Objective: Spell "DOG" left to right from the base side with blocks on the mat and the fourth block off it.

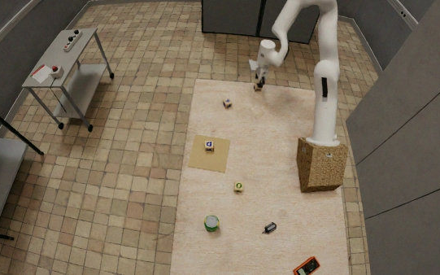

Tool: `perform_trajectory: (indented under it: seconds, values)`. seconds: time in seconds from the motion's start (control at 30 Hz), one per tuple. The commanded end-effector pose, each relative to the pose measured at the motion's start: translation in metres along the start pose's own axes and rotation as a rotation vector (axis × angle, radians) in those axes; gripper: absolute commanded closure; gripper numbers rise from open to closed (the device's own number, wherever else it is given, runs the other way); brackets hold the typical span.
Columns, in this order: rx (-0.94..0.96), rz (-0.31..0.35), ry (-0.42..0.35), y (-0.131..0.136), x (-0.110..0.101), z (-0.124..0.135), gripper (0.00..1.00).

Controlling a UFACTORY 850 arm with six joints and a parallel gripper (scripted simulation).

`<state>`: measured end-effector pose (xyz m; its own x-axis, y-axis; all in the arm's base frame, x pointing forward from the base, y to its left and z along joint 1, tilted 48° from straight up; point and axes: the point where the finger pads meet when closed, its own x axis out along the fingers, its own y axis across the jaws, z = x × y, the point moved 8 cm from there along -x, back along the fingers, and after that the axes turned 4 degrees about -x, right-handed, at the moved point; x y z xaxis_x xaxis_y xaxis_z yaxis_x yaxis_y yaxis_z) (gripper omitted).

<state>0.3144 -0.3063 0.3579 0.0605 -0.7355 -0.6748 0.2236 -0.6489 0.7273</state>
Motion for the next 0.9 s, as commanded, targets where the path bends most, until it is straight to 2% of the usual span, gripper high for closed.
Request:
perform_trajectory:
  seconds: [0.0,0.87]
  values:
    - [0.001,0.001,0.001,0.0004,0.0022,-0.0003,0.13]
    - [0.001,0.001,0.001,0.0003,0.0052,-0.0003,0.13]
